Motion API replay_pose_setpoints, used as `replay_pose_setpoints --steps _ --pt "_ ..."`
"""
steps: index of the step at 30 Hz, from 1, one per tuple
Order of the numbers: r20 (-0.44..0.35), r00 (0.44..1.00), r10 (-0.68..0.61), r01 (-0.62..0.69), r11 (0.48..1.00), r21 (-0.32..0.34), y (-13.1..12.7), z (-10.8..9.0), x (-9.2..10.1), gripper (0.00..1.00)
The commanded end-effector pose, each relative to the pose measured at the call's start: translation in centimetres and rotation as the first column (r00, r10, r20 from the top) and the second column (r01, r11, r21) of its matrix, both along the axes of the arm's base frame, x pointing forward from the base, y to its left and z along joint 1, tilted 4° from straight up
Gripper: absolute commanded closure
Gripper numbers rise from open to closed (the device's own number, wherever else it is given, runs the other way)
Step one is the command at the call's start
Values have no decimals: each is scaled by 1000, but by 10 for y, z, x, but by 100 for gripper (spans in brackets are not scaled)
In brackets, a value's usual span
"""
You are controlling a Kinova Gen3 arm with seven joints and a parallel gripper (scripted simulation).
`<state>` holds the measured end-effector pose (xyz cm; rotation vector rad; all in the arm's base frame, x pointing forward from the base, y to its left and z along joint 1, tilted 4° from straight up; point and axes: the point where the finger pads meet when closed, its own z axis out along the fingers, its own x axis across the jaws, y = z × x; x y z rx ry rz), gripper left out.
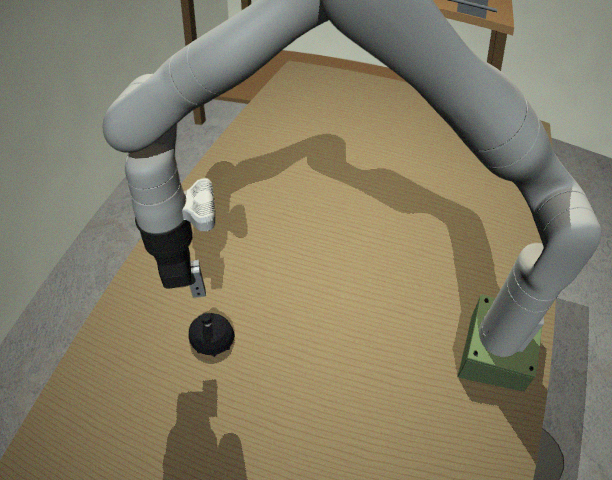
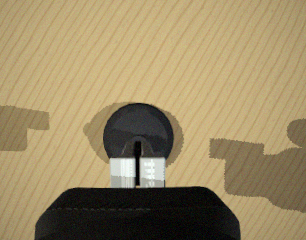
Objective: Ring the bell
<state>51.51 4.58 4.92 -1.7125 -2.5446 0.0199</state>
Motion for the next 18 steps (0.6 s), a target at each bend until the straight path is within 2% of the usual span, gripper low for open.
replay_pose_setpoints --steps 1,18 --pt "1 1000 0 0 1000 0 0 -1 0 83" --pt "1 1000 0 0 1000 0 1 -23 -1 83"
